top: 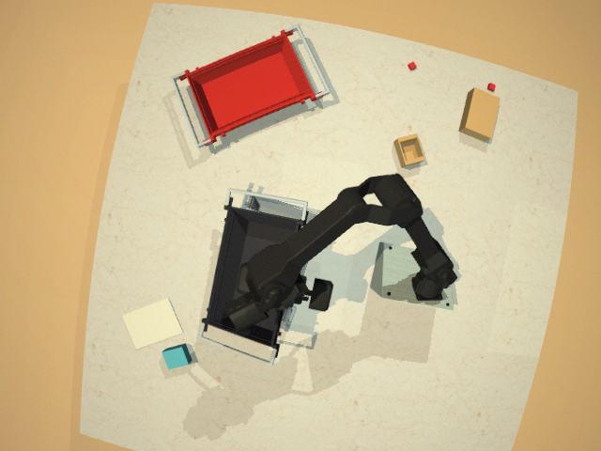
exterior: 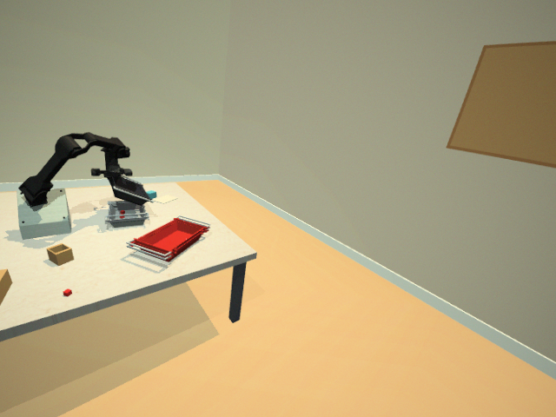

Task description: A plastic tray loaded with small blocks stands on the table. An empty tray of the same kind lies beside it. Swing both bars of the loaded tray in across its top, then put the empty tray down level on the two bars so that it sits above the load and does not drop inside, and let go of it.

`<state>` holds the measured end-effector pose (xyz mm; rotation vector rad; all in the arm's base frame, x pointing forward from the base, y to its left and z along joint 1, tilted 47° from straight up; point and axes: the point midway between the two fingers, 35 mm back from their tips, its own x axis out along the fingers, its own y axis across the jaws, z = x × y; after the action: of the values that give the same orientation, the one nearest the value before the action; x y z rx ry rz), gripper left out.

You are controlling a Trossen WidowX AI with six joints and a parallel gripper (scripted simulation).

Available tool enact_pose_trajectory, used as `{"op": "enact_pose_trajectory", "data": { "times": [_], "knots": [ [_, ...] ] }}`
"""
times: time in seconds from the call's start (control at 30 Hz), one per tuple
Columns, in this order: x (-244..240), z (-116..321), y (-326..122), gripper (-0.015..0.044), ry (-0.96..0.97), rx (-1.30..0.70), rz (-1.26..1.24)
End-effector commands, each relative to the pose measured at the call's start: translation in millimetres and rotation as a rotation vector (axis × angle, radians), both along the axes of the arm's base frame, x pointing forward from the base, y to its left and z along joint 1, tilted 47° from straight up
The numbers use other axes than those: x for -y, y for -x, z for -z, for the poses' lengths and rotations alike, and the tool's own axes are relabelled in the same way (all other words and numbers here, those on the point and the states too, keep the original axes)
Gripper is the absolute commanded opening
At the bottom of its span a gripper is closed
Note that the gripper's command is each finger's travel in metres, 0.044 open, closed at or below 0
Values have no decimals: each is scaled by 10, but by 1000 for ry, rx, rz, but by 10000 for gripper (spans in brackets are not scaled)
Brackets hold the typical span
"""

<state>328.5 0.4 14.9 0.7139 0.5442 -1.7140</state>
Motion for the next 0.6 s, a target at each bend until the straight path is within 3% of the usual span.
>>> {"op": "enact_pose_trajectory", "data": {
  "times": [0.0, 0.57],
  "knots": [
    [149, -190, -30, 0, 30, 78, 42],
    [213, -227, -25, 0, 39, 93, 61]
  ]
}}
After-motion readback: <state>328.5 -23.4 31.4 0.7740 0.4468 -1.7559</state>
